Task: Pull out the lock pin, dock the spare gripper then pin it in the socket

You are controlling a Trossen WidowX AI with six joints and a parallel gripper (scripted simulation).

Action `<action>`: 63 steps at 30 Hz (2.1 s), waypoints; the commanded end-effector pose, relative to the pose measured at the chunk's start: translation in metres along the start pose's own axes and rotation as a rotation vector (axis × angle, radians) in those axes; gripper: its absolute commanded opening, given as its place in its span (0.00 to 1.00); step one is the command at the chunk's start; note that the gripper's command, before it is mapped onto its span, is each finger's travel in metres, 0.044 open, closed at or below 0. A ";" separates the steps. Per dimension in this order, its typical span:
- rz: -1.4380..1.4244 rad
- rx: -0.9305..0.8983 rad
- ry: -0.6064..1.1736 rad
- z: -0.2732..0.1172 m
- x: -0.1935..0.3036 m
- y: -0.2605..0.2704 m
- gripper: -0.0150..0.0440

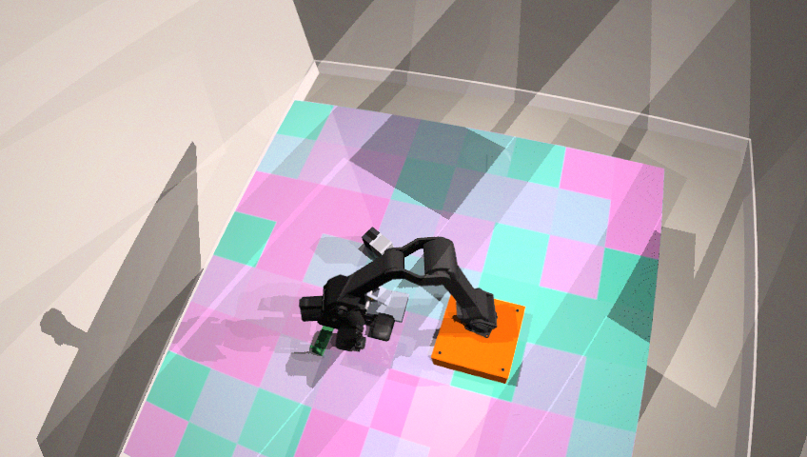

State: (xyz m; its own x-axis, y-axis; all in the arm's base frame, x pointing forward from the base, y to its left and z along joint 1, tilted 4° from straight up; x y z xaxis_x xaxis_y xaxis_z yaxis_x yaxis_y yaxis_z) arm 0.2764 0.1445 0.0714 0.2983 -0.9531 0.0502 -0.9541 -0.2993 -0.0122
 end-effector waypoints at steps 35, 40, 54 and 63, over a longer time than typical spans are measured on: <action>-0.005 -0.011 -0.034 0.008 0.001 0.002 0.25; -0.004 -0.008 -0.108 0.003 0.003 0.002 0.25; -0.004 -0.009 -0.195 -0.003 -0.001 0.001 0.25; -0.003 -0.010 -0.200 -0.006 -0.007 -0.001 0.25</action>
State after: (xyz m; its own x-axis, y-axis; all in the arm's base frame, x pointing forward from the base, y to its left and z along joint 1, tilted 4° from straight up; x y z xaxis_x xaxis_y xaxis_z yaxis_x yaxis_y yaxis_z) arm 0.2746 0.1478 0.0741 0.3017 -0.9424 -0.1440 -0.9523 -0.3050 0.0008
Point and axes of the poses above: the point midway between the two fingers, 35 mm back from their tips, its own z axis out along the fingers, its own y axis across the jaws, x = y × z, the point moved 6 cm from there along -z, back along the fingers, and after that the axes turned 6 degrees about -z, right-handed, at the moved point
